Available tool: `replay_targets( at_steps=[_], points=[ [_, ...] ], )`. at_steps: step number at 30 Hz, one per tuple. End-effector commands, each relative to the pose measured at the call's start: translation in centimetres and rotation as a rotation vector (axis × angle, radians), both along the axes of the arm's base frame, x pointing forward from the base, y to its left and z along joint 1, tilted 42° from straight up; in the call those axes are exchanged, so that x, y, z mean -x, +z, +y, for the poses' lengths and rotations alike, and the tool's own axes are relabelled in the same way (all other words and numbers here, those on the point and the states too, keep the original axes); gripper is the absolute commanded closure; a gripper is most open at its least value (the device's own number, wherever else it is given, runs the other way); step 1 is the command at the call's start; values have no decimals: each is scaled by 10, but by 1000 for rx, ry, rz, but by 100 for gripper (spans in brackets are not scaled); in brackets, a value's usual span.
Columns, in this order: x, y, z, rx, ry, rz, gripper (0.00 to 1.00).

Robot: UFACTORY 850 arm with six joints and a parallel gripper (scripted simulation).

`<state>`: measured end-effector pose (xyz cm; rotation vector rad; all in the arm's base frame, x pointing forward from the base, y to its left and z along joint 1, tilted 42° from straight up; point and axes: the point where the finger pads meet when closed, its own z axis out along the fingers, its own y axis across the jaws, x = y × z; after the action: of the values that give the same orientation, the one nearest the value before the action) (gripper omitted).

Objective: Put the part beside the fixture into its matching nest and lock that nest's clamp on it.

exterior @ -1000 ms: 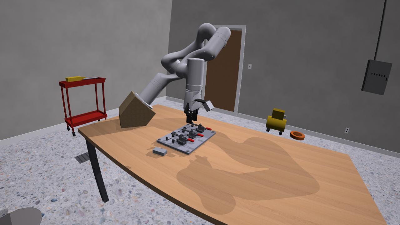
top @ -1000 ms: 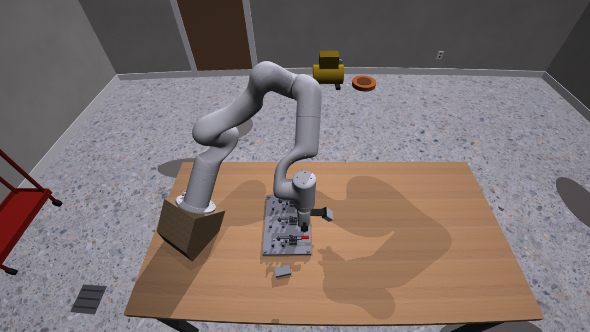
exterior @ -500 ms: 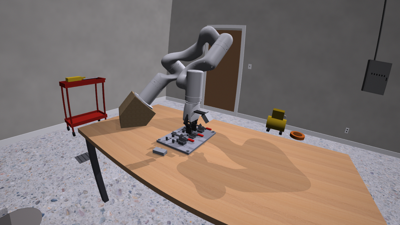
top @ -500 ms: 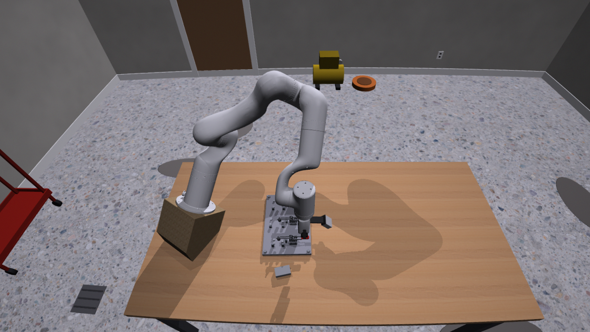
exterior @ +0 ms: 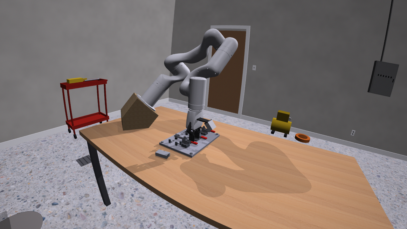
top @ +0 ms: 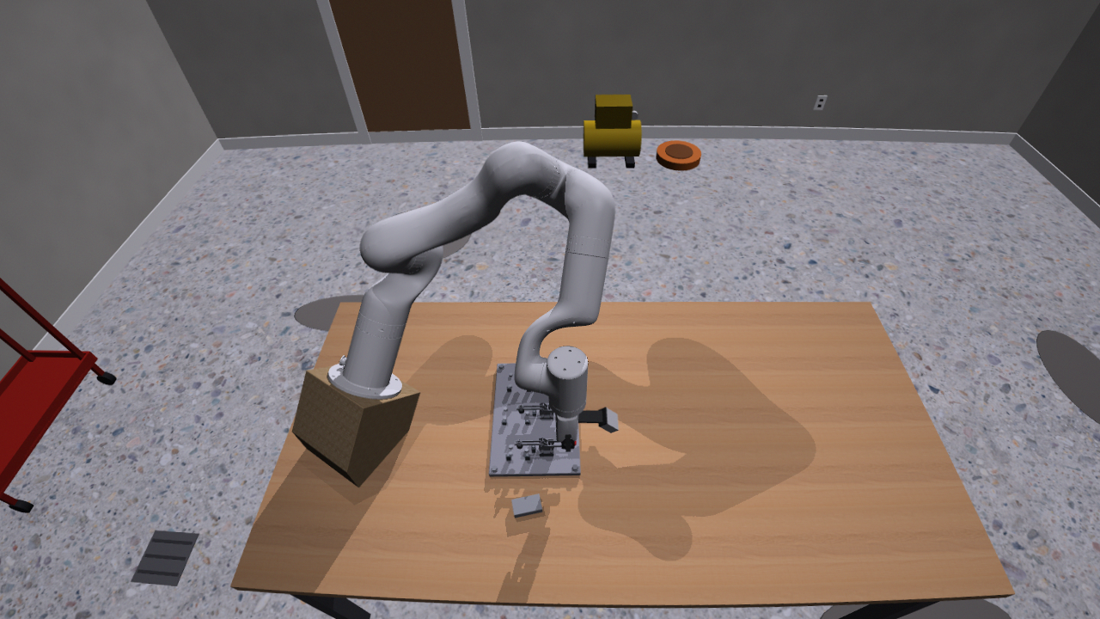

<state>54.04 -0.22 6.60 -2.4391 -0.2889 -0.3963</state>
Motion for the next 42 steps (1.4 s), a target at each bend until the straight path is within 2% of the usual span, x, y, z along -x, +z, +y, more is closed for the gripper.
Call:
replay_targets(
  at_steps=[1,20,33,42],
  points=[
    [-1,-1,0,0,-1,-2,53],
    [-1,-2,2,0,-1,-2,53],
    [-8,-25,20,0,-1,-2,53],
    [-9,-27,23,0,-1,-2,53]
  ],
)
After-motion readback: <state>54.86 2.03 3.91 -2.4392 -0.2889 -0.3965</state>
